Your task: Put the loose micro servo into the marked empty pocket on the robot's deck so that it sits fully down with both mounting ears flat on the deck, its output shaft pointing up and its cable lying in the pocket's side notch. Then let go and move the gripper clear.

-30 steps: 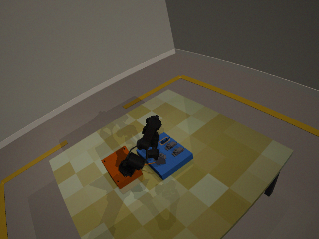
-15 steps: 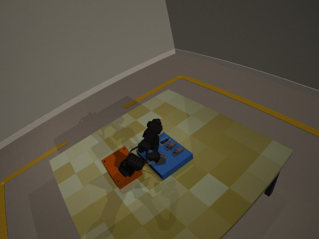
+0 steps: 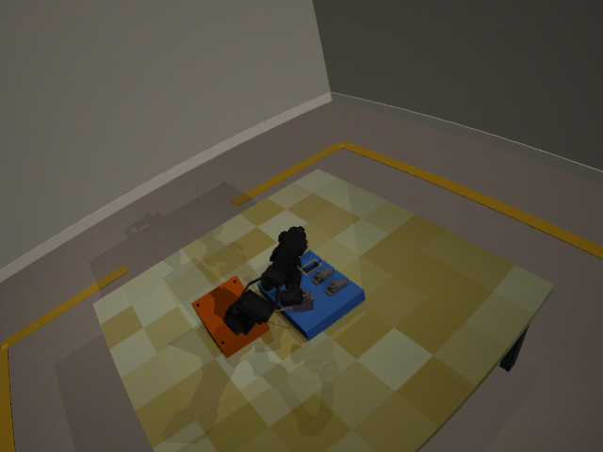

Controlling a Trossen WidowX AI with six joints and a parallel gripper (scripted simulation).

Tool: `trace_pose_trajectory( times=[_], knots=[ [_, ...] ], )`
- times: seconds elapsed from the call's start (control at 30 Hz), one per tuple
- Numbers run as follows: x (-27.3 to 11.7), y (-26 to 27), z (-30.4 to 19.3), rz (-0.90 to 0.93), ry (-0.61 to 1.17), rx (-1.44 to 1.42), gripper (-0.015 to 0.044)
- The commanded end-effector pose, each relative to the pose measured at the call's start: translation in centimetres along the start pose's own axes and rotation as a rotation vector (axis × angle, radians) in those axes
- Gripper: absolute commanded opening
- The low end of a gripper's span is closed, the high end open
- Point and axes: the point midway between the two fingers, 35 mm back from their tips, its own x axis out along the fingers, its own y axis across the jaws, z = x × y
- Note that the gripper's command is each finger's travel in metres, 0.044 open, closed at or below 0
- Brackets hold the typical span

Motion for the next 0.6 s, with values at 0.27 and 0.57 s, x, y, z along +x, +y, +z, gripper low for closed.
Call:
trace_pose_trajectory(
  times=[0.27, 0.57],
  knots=[
    [-0.7, 0.0, -0.1, -0.001, 0.003, -0.004, 0.0000],
    [-3.0, 0.4, -0.1, 0.000, 0.003, -0.004, 0.0000]
  ],
)
